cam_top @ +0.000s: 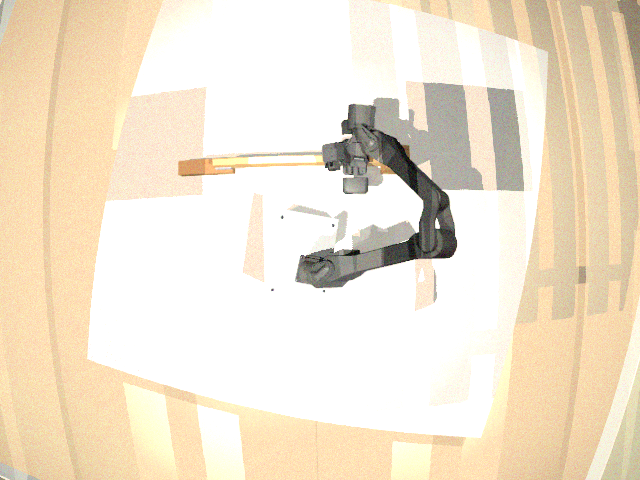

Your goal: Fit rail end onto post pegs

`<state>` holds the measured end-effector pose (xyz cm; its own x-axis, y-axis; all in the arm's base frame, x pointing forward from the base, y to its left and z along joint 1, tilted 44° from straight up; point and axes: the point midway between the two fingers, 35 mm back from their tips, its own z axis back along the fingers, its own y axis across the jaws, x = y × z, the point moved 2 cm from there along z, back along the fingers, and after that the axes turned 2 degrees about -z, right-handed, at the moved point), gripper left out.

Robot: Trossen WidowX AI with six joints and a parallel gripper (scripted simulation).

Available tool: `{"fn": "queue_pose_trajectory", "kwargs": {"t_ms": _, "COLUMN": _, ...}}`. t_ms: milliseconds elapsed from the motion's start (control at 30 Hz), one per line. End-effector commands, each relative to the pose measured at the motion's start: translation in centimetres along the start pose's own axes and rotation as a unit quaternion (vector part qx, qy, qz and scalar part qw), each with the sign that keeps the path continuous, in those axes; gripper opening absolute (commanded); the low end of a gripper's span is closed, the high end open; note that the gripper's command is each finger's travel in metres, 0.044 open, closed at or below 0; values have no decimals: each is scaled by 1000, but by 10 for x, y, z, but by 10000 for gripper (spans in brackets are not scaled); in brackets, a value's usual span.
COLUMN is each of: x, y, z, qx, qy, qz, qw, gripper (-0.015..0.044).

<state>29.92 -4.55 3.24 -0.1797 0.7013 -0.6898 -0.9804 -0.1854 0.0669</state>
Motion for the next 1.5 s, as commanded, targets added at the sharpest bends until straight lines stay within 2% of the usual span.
{"fn": "queue_pose_trajectory", "kwargs": {"t_ms": 0, "x": -4, "y": -1, "z": 2, "qx": -4, "qy": 2, "qz": -1, "qw": 1000, "gripper": 0}}
{"fn": "queue_pose_trajectory", "kwargs": {"t_ms": 433, "x": -8, "y": -1, "z": 3, "qx": -4, "qy": 2, "qz": -1, "qw": 1000, "gripper": 0}}
{"fn": "queue_pose_trajectory", "kwargs": {"t_ms": 1000, "x": -4, "y": 0, "z": 0, "qx": 0, "qy": 0, "qz": 0, "qw": 1000, "gripper": 440}}
{"fn": "queue_pose_trajectory", "kwargs": {"t_ms": 1200, "x": -3, "y": 0, "z": 2, "qx": -1, "qy": 0, "qz": 0, "qw": 1000, "gripper": 440}}
{"fn": "queue_pose_trajectory", "kwargs": {"t_ms": 1333, "x": 25, "y": 1, "z": 29, "qx": -3, "qy": 0, "qz": 0, "qw": 1000, "gripper": 440}}
{"fn": "queue_pose_trajectory", "kwargs": {"t_ms": 1467, "x": 26, "y": 1, "z": 30, "qx": -4, "qy": 1, "qz": 0, "qw": 1000, "gripper": 440}}
